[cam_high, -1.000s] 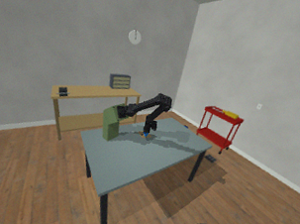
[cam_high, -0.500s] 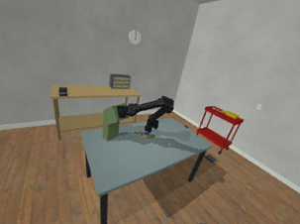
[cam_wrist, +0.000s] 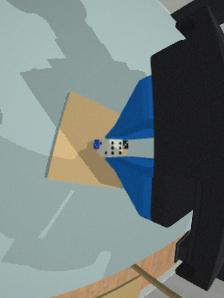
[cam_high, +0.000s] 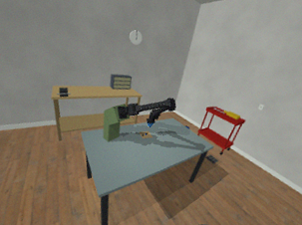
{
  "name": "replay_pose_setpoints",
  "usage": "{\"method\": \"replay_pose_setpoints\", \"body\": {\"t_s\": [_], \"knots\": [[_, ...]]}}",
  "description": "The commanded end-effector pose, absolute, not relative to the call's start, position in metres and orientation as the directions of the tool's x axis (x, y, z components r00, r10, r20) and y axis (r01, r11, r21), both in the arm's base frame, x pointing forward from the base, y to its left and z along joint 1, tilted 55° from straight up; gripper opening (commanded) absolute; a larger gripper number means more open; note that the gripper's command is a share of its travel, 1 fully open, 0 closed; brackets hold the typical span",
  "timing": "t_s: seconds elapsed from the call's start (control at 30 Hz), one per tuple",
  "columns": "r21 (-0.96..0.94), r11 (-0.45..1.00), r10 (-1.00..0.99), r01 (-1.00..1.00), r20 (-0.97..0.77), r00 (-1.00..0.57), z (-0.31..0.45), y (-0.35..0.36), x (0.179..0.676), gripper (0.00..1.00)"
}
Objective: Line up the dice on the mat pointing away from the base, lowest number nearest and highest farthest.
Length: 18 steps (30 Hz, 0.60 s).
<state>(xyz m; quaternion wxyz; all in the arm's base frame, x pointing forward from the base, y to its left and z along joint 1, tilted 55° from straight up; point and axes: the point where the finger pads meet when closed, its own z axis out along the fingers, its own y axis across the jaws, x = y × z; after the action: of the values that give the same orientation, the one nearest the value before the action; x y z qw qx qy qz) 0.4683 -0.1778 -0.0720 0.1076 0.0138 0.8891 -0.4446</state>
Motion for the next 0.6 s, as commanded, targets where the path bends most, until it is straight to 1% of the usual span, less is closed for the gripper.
{"method": "replay_pose_setpoints", "body": {"t_s": [0.0, 0.23, 0.57], "knots": [[-0.795, 0.592, -0.068, 0.13, -0.21, -0.975, -0.053, -0.188, 0.476, 0.11], [-0.794, 0.598, -0.065, 0.11, -0.184, -0.981, -0.067, -0.187, 0.468, 0.11], [-0.793, 0.598, -0.069, 0.12, -0.2, -0.977, -0.071, -0.191, 0.474, 0.11]]}}
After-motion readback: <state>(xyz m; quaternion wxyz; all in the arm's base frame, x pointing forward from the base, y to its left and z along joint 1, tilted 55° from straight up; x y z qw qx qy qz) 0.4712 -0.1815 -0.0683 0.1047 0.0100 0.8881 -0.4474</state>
